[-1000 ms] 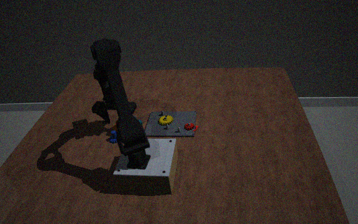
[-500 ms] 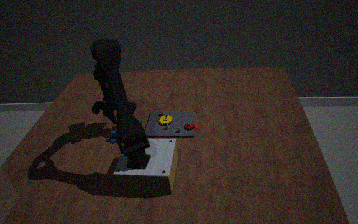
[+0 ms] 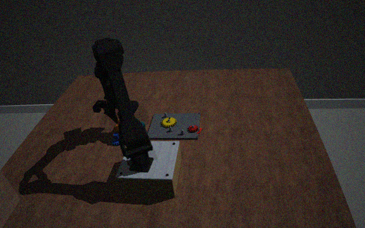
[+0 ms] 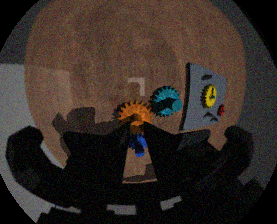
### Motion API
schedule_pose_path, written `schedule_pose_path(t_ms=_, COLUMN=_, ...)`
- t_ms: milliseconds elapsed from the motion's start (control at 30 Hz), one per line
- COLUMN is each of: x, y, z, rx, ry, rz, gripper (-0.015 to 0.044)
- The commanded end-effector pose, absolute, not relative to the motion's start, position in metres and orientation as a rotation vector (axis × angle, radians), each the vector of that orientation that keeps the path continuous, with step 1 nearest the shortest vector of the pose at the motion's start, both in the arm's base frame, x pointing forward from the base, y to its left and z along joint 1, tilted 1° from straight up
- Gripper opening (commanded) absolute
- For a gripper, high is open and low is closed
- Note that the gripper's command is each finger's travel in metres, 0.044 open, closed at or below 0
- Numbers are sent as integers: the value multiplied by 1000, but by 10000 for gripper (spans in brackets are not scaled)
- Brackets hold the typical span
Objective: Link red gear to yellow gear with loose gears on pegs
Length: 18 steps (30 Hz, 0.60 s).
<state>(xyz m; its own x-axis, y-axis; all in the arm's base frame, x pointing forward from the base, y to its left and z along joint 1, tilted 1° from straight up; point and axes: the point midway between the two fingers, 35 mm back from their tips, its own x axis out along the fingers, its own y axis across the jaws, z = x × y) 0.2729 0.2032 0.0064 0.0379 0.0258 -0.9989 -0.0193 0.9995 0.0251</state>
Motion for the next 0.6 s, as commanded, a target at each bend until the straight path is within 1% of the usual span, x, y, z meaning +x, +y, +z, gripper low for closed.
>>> schedule_pose_path(t_ms=0, x=278, y=205, z=22, rx=11, ry=1519, rz=37, gripper=0)
schedule_pose_path(t_ms=567, x=282, y=206, z=67, rx=11, ry=1518, rz=38, gripper=0)
